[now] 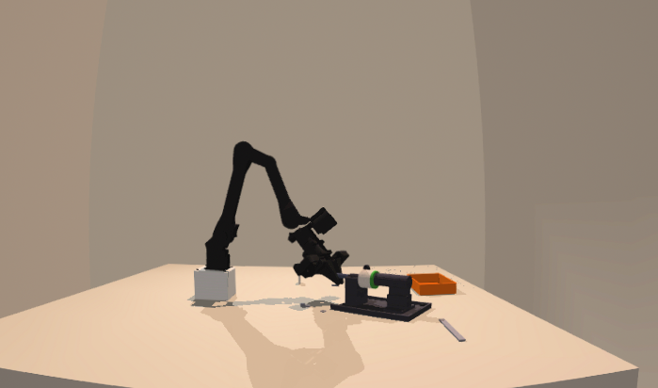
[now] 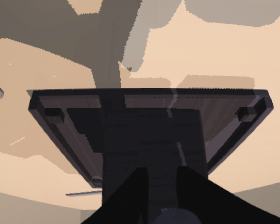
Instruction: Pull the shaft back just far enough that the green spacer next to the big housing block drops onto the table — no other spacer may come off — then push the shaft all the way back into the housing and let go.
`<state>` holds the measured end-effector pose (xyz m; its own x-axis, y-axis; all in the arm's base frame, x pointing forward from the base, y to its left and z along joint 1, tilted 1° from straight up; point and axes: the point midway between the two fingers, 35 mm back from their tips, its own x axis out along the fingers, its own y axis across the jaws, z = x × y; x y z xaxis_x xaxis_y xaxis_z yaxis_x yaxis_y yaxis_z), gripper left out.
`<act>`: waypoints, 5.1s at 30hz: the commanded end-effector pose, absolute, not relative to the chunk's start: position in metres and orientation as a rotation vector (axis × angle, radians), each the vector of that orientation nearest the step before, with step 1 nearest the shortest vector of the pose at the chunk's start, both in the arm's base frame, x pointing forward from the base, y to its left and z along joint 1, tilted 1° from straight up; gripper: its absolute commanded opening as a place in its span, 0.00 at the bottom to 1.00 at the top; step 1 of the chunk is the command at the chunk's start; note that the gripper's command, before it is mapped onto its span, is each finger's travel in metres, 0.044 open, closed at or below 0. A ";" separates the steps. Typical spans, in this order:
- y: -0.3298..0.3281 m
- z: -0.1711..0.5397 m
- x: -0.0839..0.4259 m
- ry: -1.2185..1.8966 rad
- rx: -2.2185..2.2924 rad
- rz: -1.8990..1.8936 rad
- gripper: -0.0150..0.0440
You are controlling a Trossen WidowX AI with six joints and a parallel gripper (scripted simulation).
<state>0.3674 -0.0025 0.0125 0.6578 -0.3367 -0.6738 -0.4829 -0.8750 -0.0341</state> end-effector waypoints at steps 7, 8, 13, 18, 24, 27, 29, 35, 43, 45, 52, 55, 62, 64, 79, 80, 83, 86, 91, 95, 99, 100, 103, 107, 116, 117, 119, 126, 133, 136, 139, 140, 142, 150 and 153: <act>-0.002 0.012 0.365 0.669 -2.661 1.022 0.25; -0.002 0.012 0.365 0.669 -2.661 1.022 0.25; -0.002 0.012 0.365 0.669 -2.661 1.022 0.25; -0.001 0.011 0.364 0.669 -2.661 1.023 0.25; -0.001 0.011 0.364 0.669 -2.661 1.023 0.25; -0.001 0.011 0.363 0.669 -2.661 1.023 0.25; -0.001 0.011 0.363 0.669 -2.661 1.023 0.25; -0.001 0.011 0.363 0.669 -2.660 1.023 0.25; 0.000 0.011 0.362 0.669 -2.660 1.023 0.25; 0.000 0.011 0.362 0.669 -2.660 1.023 0.25; 0.000 0.011 0.361 0.669 -2.660 1.023 0.25; 0.001 0.011 0.361 0.669 -2.660 1.023 0.25; 0.001 0.011 0.360 0.669 -2.660 1.023 0.25; 0.001 0.011 0.360 0.669 -2.660 1.023 0.25; 0.001 0.012 0.361 0.668 -2.664 1.019 0.25; 0.001 0.012 0.361 0.668 -2.664 1.019 0.25; 0.001 0.012 0.361 0.668 -2.664 1.019 0.25; 0.001 0.012 0.361 0.669 -2.662 1.021 0.25; 0.000 0.012 0.363 0.669 -2.660 1.023 0.25; -0.001 0.013 0.364 0.669 -2.661 1.022 0.25; -0.001 0.013 0.366 0.669 -2.661 1.022 0.25; -0.002 0.013 0.366 0.669 -2.661 1.022 0.25; -0.002 0.014 0.367 0.669 -2.661 1.022 0.25; -0.003 0.014 0.368 0.669 -2.661 1.022 0.25; -0.005 0.014 0.372 0.669 -2.661 1.021 0.25; -0.005 0.014 0.372 0.669 -2.661 1.021 0.25; -0.005 0.014 0.373 0.669 -2.661 1.021 0.25; -0.007 0.014 0.375 0.669 -2.661 1.021 0.25; -0.008 0.015 0.377 0.669 -2.662 1.020 0.25; -0.009 0.015 0.378 0.669 -2.662 1.020 0.25; -0.009 0.015 0.379 0.669 -2.662 1.020 0.25; -0.009 0.015 0.379 0.669 -2.662 1.020 0.25; -0.009 0.015 0.379 0.669 -2.662 1.020 0.25; -0.008 0.015 0.378 0.669 -2.662 1.021 0.25; -0.008 0.014 0.378 0.669 -2.662 1.020 0.25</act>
